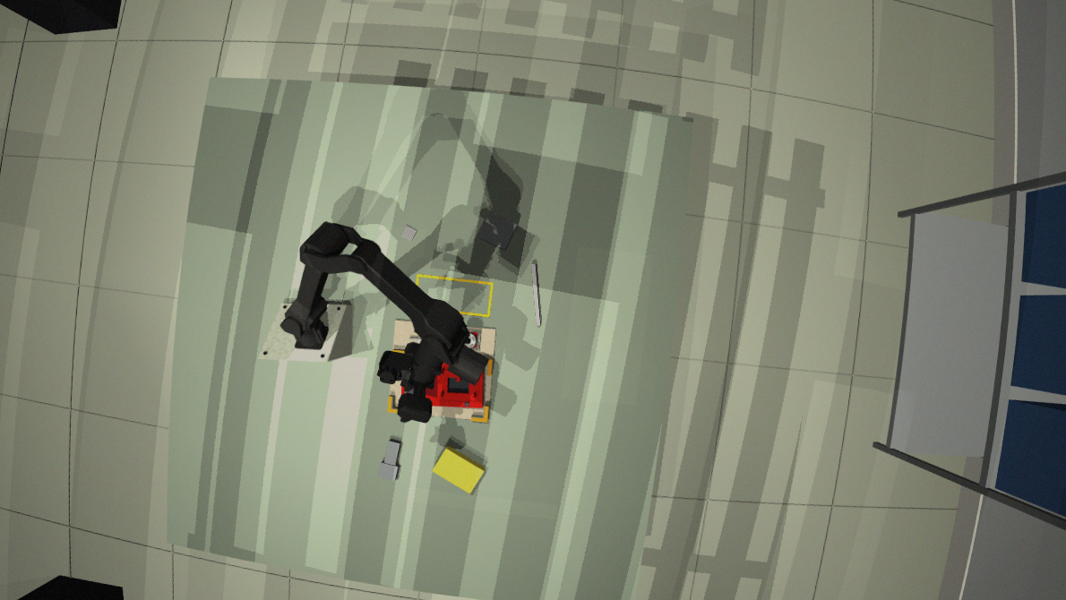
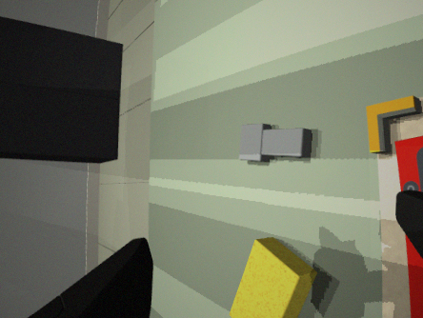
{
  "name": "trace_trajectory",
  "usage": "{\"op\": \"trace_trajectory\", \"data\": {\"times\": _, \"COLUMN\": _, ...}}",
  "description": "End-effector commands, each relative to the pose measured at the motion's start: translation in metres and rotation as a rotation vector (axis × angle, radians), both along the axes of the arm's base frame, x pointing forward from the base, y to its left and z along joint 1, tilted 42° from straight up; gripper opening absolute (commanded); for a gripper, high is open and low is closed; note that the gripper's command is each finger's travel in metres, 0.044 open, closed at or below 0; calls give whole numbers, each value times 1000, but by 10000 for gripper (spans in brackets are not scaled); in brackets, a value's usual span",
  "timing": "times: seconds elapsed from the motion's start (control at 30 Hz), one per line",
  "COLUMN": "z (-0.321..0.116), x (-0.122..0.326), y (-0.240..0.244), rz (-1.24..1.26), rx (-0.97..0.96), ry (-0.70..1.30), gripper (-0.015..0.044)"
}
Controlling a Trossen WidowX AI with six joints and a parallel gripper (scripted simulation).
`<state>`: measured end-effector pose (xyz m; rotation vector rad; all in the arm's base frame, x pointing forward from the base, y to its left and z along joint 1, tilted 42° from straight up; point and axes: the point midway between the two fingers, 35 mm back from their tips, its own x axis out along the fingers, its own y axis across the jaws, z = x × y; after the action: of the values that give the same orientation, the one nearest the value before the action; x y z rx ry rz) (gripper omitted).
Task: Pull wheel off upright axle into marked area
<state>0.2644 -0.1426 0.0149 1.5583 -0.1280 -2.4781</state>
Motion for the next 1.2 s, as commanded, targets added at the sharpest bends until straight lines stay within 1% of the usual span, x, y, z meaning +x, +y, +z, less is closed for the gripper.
{"op": "trace_trajectory", "data": {"times": 0.0, "z": 0, "x": 0, "y": 0, "rz": 8, "rx": 7, "ry": 1, "gripper": 374}}
{"op": "trace_trajectory", "data": {"times": 0.1, "z": -3, "x": 3, "y": 7, "rz": 119, "rx": 107, "ry": 11, "gripper": 300}}
{"op": "trace_trajectory", "data": {"times": 0.4, "z": -9, "x": 17, "y": 31, "rz": 575, "rx": 466, "ry": -3, "gripper": 300}}
{"op": "trace_trajectory", "data": {"times": 0.7, "z": -11, "x": 33, "y": 56, "rz": 1071, "rx": 761, "ry": -97, "gripper": 300}}
{"op": "trace_trajectory", "data": {"times": 0.93, "z": -10, "x": 46, "y": 74, "rz": 1483, "rx": 925, "ry": -217, "gripper": 300}}
{"op": "trace_trajectory", "data": {"times": 1.17, "z": -5, "x": 59, "y": 92, "rz": 1915, "rx": 1009, "ry": -371, "gripper": 300}}
